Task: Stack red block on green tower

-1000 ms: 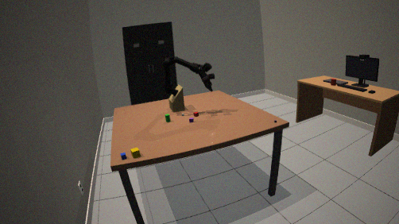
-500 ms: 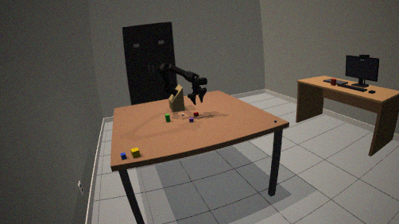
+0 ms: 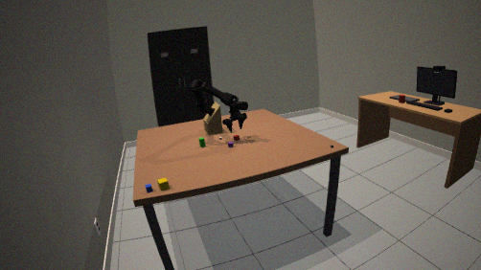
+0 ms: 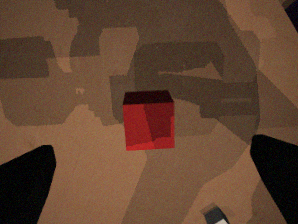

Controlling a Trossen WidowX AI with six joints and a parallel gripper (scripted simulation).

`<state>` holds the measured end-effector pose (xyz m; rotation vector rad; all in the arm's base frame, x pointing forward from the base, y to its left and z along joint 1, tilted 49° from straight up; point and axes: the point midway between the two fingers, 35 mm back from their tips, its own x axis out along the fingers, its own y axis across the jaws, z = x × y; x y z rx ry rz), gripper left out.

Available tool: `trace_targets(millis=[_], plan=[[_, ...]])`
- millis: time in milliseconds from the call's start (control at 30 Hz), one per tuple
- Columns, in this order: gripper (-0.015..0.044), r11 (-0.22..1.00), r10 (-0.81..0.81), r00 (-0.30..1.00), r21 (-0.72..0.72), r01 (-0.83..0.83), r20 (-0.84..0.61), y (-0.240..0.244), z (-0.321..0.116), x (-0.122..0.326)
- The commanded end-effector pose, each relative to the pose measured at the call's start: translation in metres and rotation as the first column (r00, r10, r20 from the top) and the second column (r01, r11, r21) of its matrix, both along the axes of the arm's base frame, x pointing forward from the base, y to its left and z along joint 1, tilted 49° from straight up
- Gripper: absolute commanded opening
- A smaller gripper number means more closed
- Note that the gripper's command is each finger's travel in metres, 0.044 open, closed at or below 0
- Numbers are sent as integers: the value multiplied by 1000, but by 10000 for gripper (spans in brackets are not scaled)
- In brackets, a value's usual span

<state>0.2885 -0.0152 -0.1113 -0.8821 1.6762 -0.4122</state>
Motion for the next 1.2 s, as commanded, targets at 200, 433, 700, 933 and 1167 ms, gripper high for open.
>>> trace_targets(millis=[200, 433, 700, 933, 1167], plan=[[440, 1000, -3, 1000, -9, 3, -19, -18, -15, -7], [440, 1000, -3, 1000, -9, 3, -19, -26, -22, -7], [440, 1000, -3, 1000, -10, 3, -19, -36, -31, -9], [440, 1000, -3, 1000, -11, 3, -19, -45, -38, -10], [440, 1000, -3, 1000, -11, 3, -19, -45, -38, -11]])
